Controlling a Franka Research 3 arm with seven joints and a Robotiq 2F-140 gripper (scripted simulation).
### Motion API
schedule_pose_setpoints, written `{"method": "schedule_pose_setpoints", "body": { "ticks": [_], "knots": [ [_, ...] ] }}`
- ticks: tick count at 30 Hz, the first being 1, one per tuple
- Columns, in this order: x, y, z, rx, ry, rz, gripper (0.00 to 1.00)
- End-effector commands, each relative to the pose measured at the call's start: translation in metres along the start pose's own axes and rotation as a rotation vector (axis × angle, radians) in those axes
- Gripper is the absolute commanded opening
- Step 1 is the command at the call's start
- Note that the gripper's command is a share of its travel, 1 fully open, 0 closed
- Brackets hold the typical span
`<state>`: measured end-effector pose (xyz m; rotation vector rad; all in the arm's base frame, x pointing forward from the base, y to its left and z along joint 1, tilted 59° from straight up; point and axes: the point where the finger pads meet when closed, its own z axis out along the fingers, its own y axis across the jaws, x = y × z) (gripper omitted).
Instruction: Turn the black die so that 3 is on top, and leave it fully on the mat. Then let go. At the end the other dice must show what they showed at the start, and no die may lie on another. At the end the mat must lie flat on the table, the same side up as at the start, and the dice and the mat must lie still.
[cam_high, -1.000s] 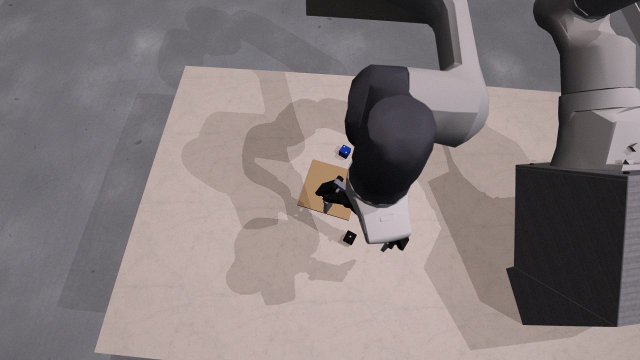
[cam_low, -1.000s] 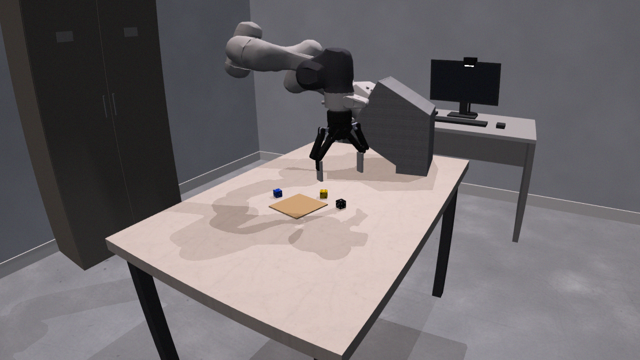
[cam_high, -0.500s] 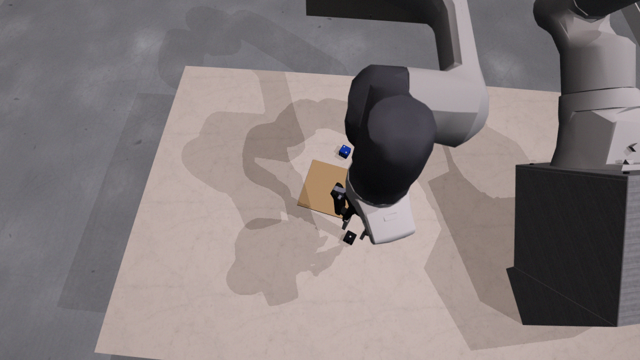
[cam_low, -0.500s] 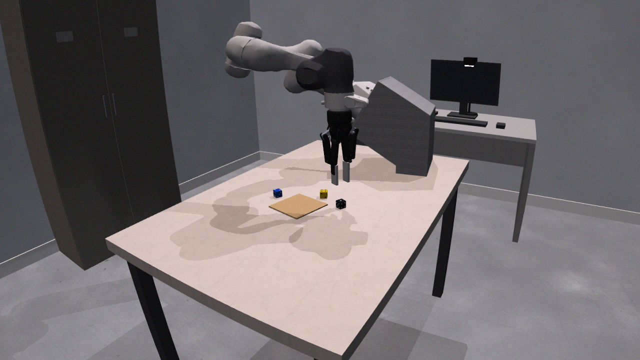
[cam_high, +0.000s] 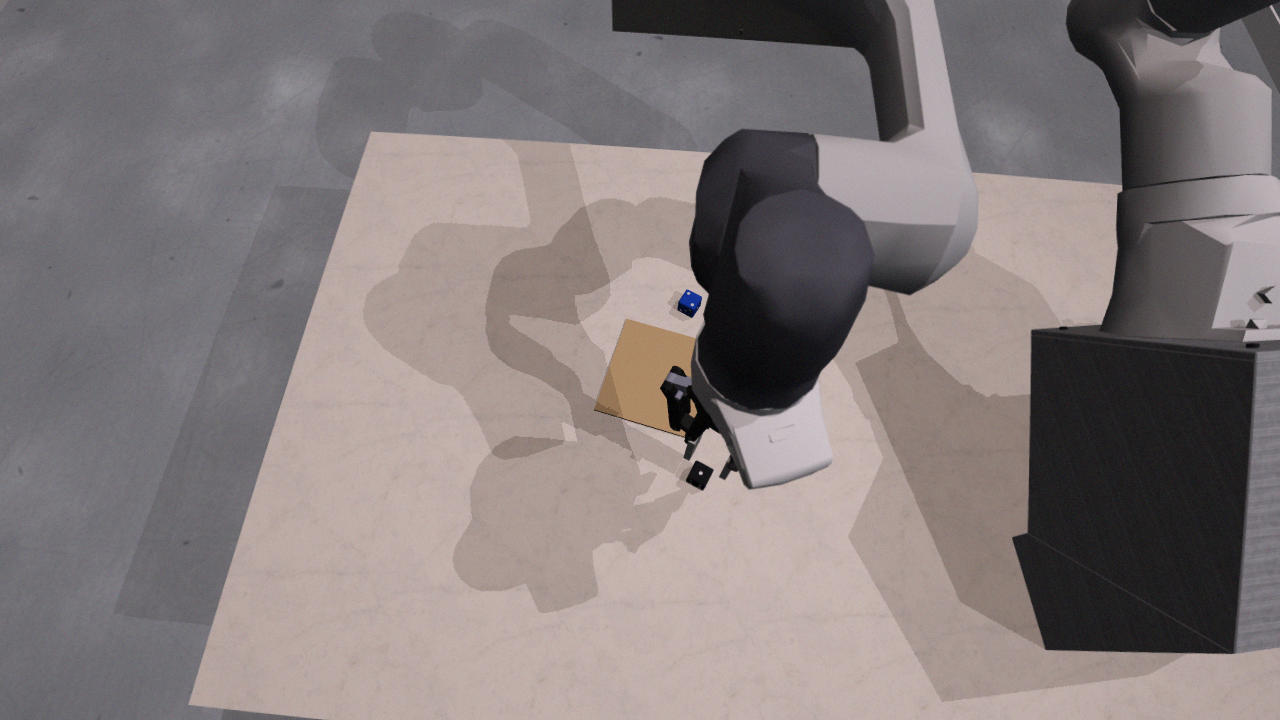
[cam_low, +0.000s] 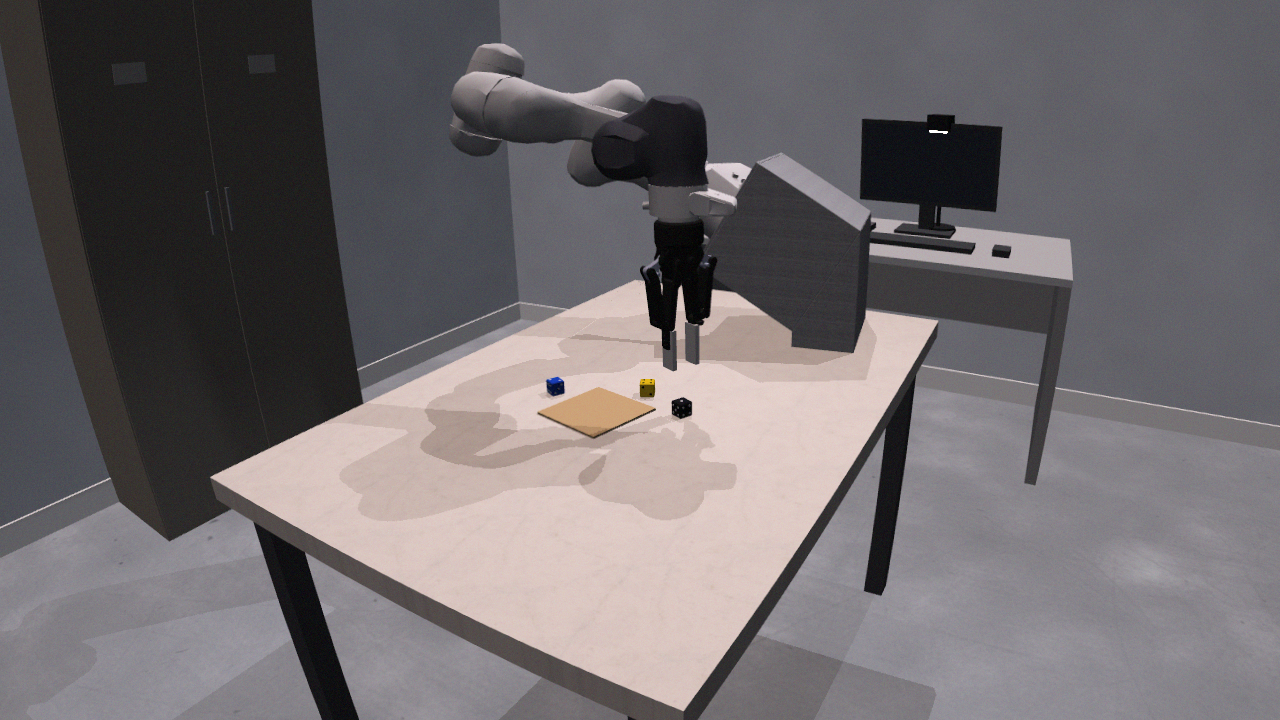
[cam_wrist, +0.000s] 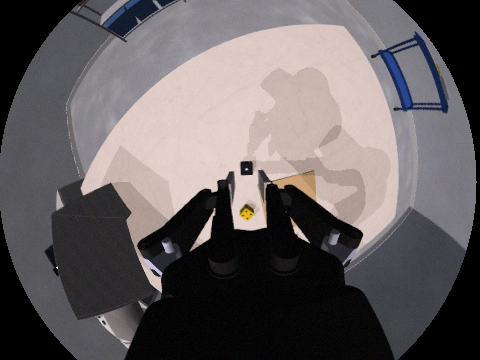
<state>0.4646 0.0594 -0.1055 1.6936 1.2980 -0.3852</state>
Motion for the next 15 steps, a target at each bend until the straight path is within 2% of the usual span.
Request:
{"method": "schedule_pose_setpoints", "body": {
  "ticks": [1,15],
  "knots": [
    [0.0002,0.0012,0.0002,-0.003,0.0,-0.008,0.25],
    [0.0002,0.0012,0.0016,-0.002,0.0,-0.008,0.25]
  ]
}}
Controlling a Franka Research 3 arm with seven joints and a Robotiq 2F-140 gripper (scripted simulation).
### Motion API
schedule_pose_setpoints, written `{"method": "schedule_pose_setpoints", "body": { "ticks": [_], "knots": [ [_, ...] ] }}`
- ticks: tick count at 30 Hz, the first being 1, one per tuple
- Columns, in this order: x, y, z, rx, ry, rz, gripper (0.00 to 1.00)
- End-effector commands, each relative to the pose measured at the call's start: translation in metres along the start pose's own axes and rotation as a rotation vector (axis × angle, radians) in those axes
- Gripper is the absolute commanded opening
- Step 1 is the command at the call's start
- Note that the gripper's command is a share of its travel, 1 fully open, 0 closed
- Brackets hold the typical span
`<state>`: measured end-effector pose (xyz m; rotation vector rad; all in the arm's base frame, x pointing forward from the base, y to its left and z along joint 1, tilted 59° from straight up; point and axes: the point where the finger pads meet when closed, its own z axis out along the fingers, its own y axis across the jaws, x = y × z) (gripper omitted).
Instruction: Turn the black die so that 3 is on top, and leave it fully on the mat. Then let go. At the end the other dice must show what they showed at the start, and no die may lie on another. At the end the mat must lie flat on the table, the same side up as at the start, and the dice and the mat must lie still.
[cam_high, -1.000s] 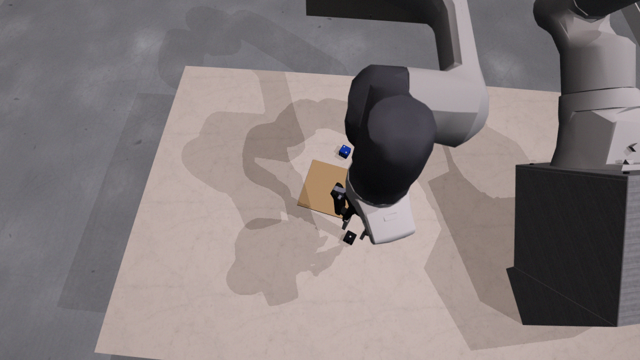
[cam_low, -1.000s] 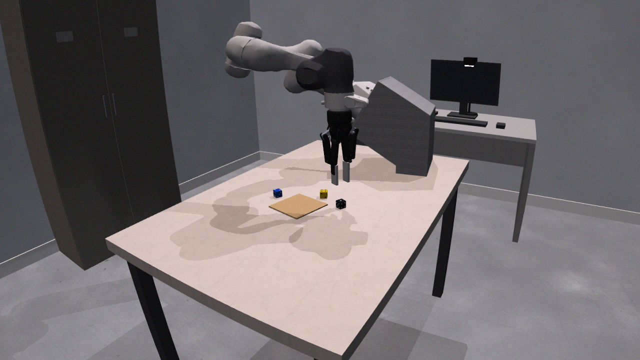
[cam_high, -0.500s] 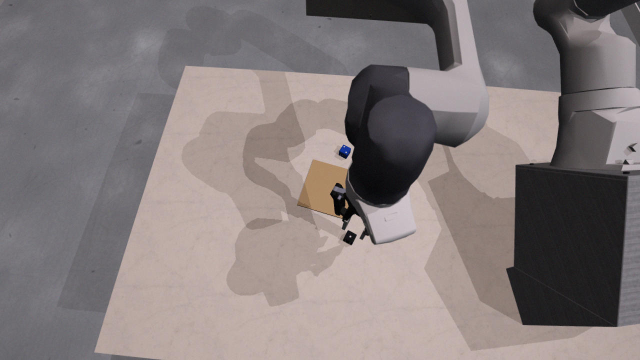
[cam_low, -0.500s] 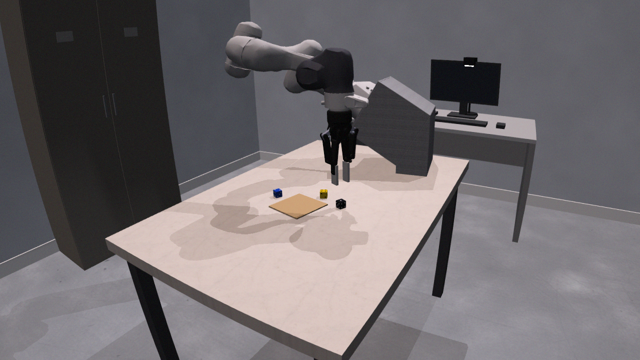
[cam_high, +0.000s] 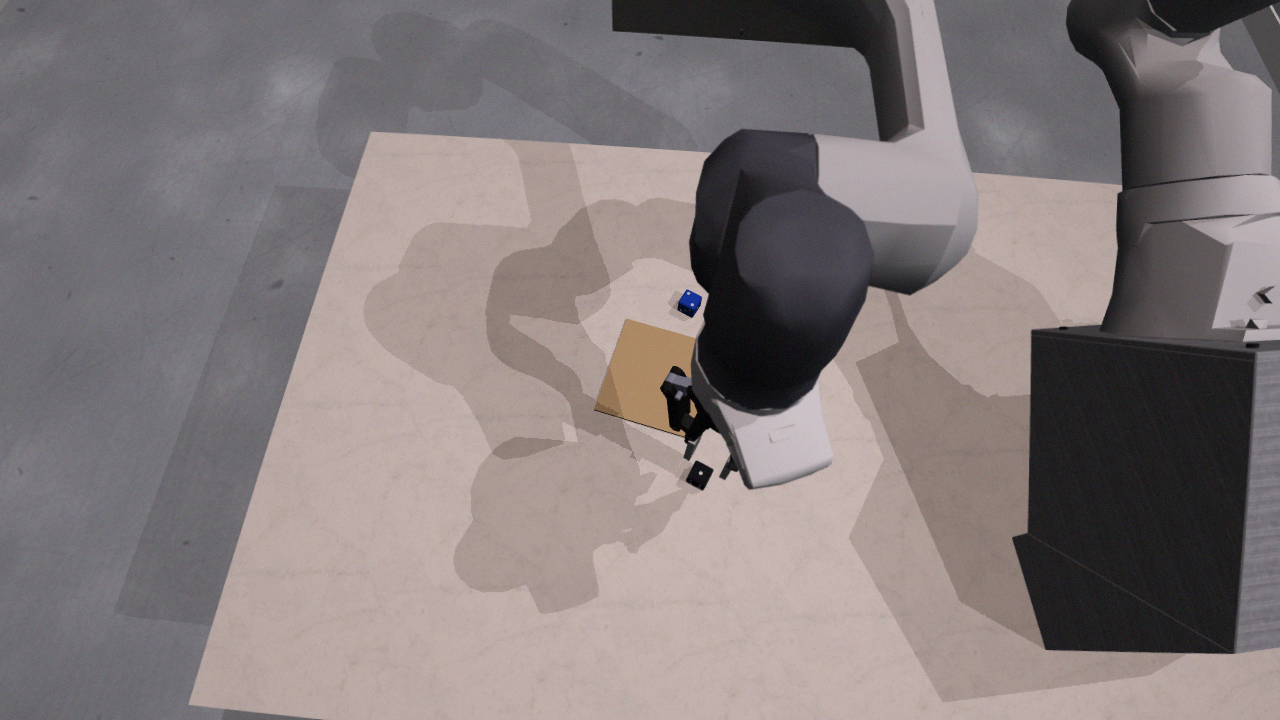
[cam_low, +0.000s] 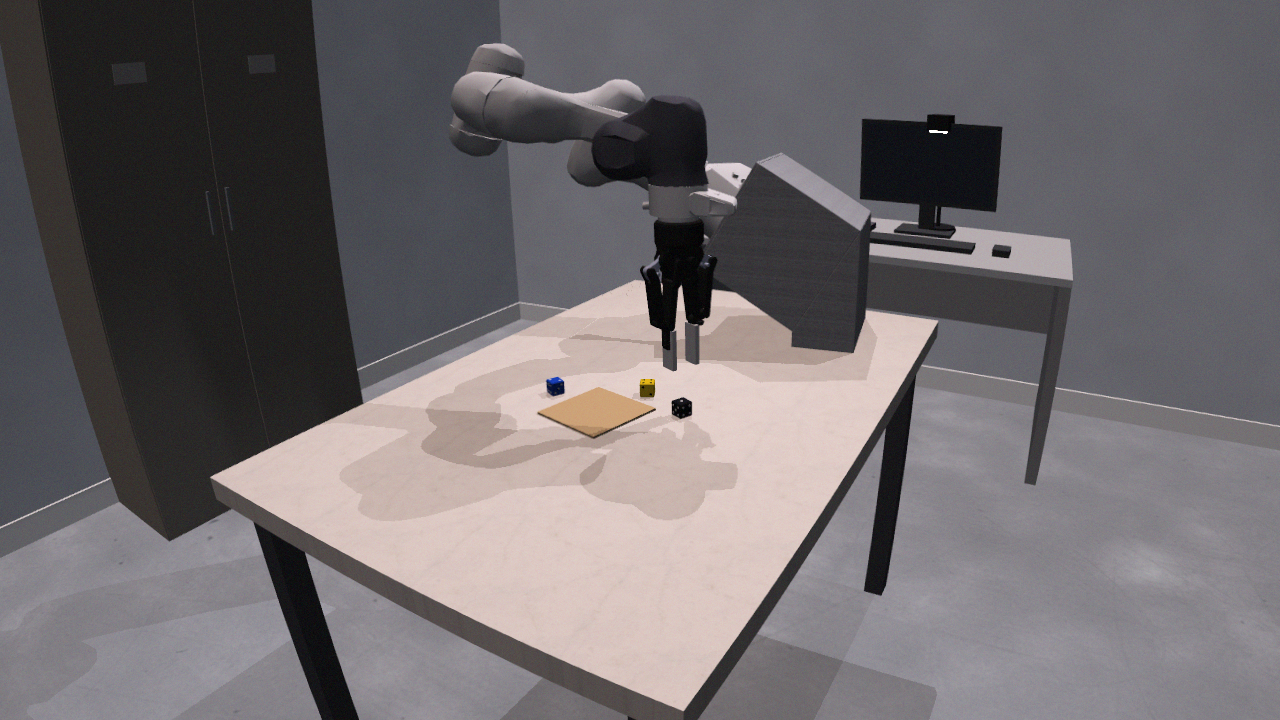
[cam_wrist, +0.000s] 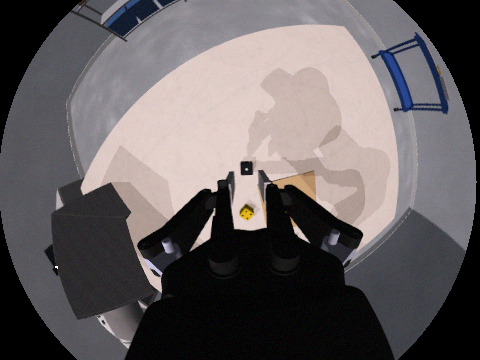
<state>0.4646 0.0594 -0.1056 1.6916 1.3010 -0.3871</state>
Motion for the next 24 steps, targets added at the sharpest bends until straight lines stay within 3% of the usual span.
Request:
{"method": "schedule_pose_setpoints", "body": {
  "ticks": [1,24],
  "knots": [
    [0.0,0.001,0.002,-0.002,0.0,-0.005,0.25],
    [0.001,0.002,0.029,-0.001,0.0,-0.005,0.25]
  ]
}}
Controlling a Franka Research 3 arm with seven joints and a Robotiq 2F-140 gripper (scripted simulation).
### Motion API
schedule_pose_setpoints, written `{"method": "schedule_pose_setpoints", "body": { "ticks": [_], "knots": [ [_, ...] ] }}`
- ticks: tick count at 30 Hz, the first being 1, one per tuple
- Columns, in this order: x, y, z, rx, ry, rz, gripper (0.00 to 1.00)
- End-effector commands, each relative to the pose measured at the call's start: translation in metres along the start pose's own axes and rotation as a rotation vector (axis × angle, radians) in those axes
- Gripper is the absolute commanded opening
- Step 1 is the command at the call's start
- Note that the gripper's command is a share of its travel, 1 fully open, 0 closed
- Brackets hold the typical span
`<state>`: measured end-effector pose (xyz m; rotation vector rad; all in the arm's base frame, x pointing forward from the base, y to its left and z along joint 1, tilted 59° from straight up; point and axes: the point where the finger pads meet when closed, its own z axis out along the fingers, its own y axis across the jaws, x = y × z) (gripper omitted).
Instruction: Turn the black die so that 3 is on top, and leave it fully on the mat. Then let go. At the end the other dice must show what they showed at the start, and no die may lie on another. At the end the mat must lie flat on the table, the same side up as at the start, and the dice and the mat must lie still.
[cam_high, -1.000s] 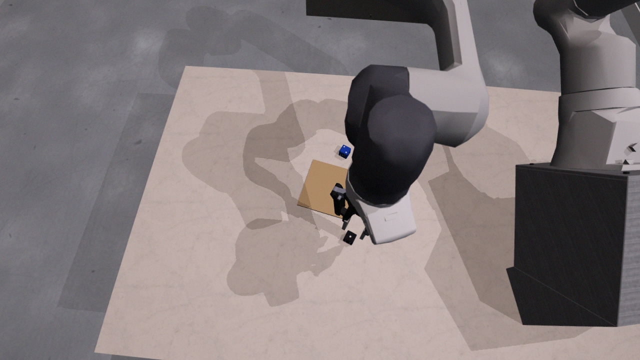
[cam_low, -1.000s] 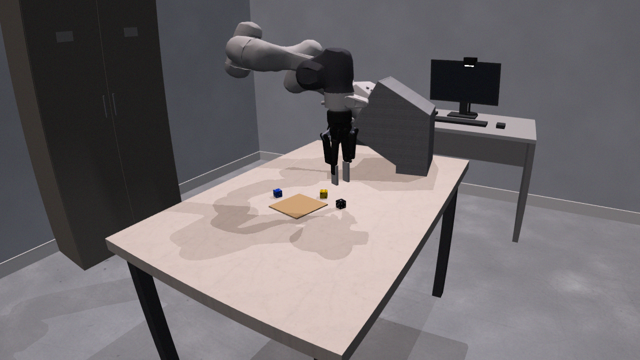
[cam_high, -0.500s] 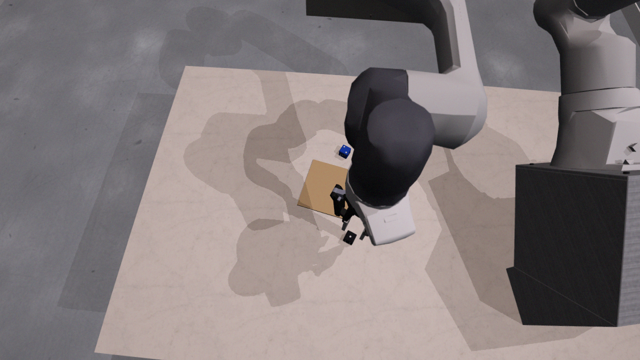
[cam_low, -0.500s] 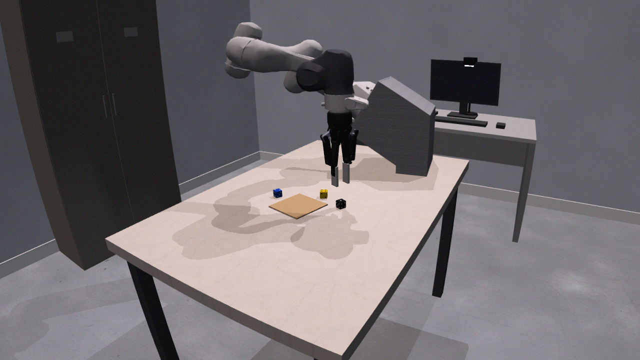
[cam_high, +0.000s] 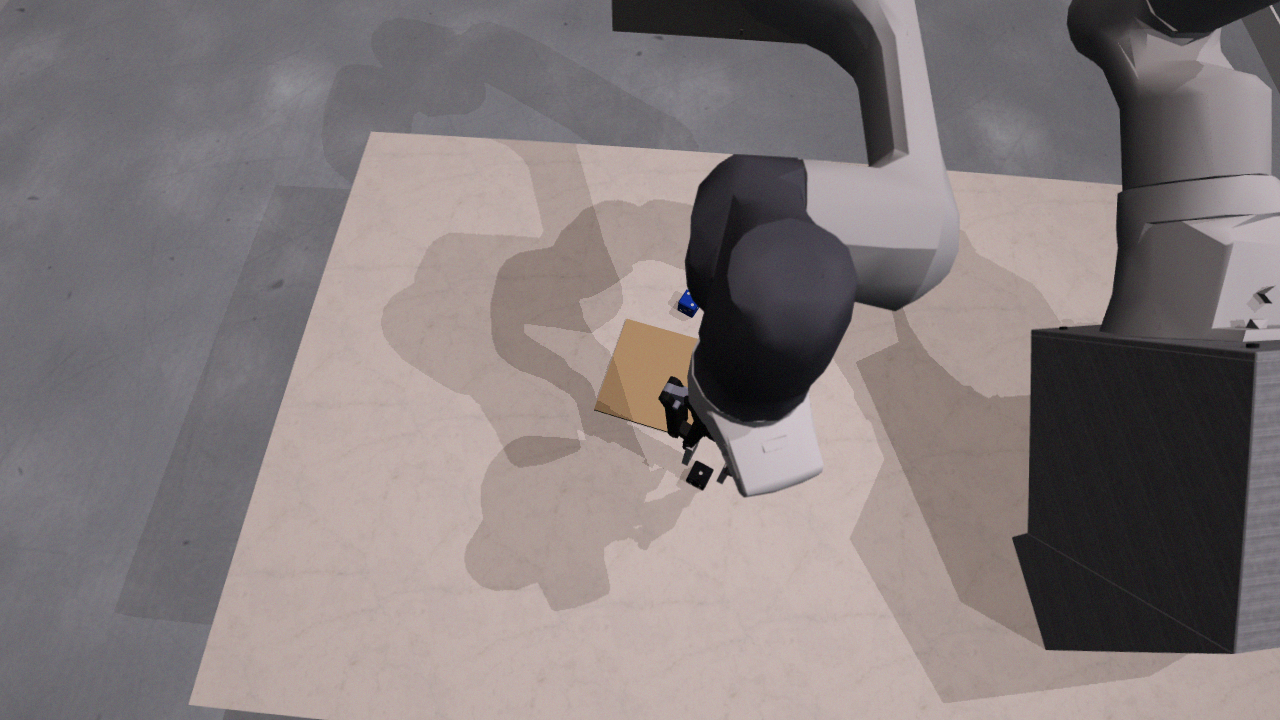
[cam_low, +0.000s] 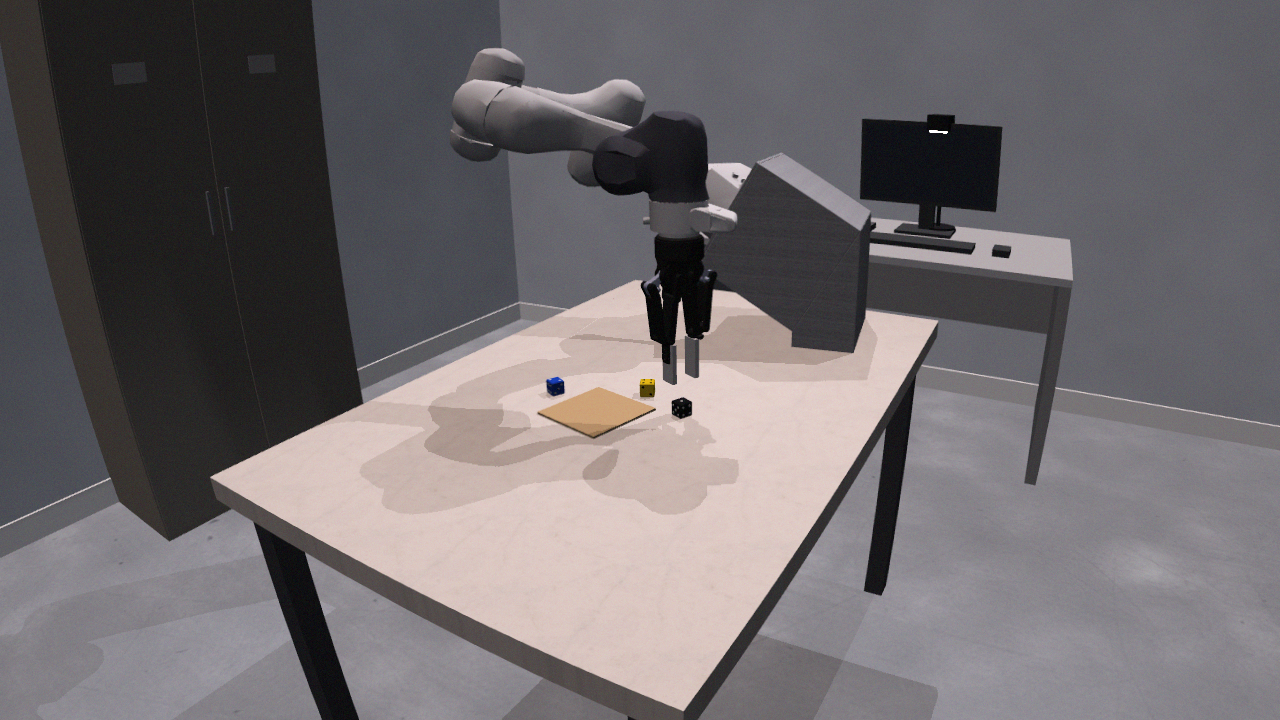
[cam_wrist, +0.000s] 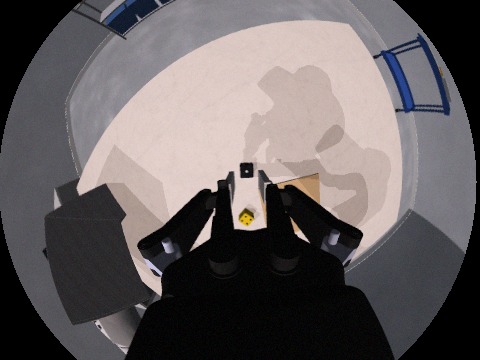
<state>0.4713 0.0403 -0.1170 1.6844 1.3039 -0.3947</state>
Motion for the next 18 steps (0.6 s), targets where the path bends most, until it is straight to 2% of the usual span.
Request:
{"method": "schedule_pose_setpoints", "body": {
  "ticks": [1,18],
  "knots": [
    [0.001,0.001,0.007,0.0,0.005,0.003,0.25],
    [0.002,0.002,0.025,0.0,0.005,0.003,0.25]
  ]
}}
